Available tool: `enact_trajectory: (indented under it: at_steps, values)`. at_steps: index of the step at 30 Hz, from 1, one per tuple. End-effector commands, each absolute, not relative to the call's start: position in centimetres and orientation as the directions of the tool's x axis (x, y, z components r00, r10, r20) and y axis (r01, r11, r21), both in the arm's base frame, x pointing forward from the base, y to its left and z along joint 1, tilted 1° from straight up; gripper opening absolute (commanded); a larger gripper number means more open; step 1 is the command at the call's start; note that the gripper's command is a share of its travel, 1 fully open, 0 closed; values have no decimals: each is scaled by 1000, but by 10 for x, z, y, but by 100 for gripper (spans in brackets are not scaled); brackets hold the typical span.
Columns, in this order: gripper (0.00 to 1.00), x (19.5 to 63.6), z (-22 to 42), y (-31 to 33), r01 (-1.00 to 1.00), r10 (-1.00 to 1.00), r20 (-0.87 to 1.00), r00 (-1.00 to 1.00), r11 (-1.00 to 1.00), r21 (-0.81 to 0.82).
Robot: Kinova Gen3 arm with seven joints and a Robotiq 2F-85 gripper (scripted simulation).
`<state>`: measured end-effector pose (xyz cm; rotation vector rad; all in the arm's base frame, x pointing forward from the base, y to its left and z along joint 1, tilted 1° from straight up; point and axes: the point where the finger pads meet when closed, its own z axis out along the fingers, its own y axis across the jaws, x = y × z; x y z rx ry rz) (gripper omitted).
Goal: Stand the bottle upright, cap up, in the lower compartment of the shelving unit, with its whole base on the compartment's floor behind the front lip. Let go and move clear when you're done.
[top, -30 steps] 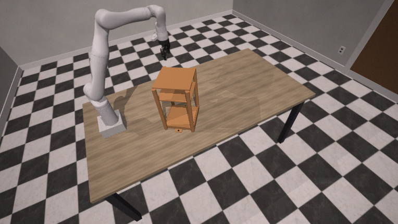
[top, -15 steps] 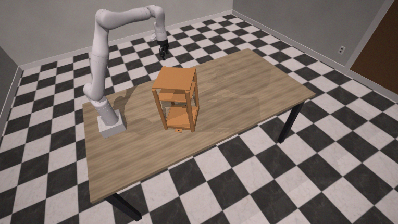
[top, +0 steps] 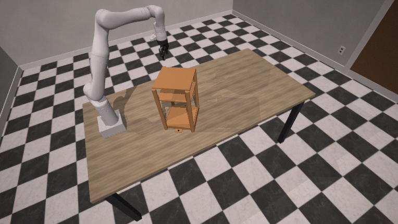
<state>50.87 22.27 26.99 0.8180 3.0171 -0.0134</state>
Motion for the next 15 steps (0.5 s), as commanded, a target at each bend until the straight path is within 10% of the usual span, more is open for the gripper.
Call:
enact_trajectory:
  at_steps: [1,15]
  values:
    - [82,509,271,223,505,505,-18,-863,863,-2]
    - [82,510,273,225,511,511,-16,-860,860,15]
